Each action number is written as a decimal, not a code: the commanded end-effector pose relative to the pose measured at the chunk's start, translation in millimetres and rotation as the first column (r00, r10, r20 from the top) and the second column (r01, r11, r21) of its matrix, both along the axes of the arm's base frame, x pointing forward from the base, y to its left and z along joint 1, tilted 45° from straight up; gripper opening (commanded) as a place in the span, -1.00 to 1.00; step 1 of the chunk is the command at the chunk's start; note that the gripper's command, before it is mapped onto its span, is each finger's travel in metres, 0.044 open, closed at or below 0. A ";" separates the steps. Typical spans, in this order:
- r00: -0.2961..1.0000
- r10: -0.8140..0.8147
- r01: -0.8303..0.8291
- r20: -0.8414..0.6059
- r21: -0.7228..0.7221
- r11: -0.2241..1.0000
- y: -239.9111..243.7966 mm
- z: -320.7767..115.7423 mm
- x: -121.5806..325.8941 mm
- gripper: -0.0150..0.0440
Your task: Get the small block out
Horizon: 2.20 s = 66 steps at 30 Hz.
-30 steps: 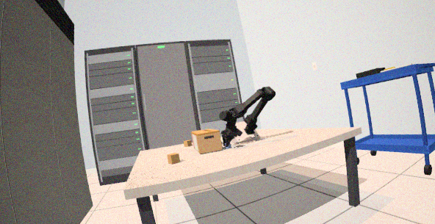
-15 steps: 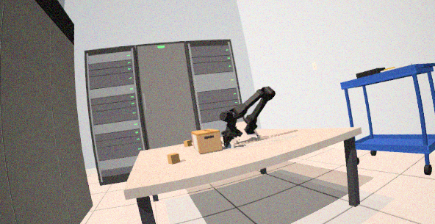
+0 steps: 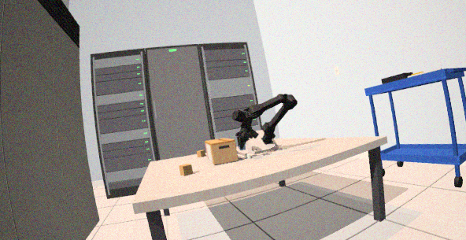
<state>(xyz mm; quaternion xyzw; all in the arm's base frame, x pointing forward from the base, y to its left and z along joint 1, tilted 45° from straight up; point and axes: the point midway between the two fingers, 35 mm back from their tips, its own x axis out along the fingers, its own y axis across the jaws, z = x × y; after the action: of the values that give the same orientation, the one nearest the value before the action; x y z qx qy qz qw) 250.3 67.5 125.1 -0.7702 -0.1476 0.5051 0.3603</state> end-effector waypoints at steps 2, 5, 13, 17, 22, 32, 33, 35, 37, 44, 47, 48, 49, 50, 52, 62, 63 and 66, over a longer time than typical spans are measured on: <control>1.000 -0.001 0.001 0.003 0.007 1.000 -4.0 7.2 -0.7 -0.49; 0.996 -0.061 0.064 -0.060 0.049 0.997 -5.6 7.2 -1.3 -0.49; 0.927 -0.240 0.294 -0.289 0.157 0.943 -10.8 7.4 -3.6 -0.49; 0.860 -0.310 0.410 -0.405 0.187 0.893 -13.4 7.7 -4.8 -0.49; 0.750 -0.374 0.550 -0.545 0.201 0.811 -16.6 8.2 -6.2 -0.49; 0.461 -0.416 0.789 -0.784 0.147 0.597 -22.7 9.8 -9.2 -0.49; 0.429 -0.413 0.808 -0.803 0.136 0.573 -23.3 10.0 -9.4 -0.49; 0.362 -0.405 0.844 -0.840 0.111 0.524 -24.5 10.5 -10.0 -0.49; 0.294 -0.391 0.876 -0.872 0.082 0.475 -25.7 10.9 -10.6 -0.49; 0.052 -0.309 0.953 -0.950 -0.046 0.300 -29.8 12.7 -12.6 -0.49; -0.050 -0.257 0.967 -0.965 -0.111 0.228 -31.5 13.5 -13.4 -0.49; -0.083 -0.238 0.970 -0.968 -0.134 0.204 -32.1 13.9 -13.7 -0.49; -0.116 -0.218 0.971 -0.969 -0.157 0.181 -32.7 14.2 -14.0 -0.49; -0.149 -0.198 0.971 -0.969 -0.181 0.159 -33.2 14.5 -14.2 -0.49; -0.212 -0.153 0.966 -0.965 -0.230 0.115 -34.4 15.1 -14.8 -0.49; -0.479 0.105 0.871 -0.872 -0.487 -0.066 -40.0 18.8 -17.3 -0.49; -0.500 0.134 0.855 -0.856 -0.512 -0.079 -40.6 19.2 -17.6 -0.49; -0.557 0.220 0.801 -0.801 -0.588 -0.114 -42.3 20.4 -18.3 -0.49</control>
<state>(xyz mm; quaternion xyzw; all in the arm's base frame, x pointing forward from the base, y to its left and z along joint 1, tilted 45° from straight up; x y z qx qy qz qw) 231.3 28.1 141.7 0.1253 0.4438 0.3446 0.8177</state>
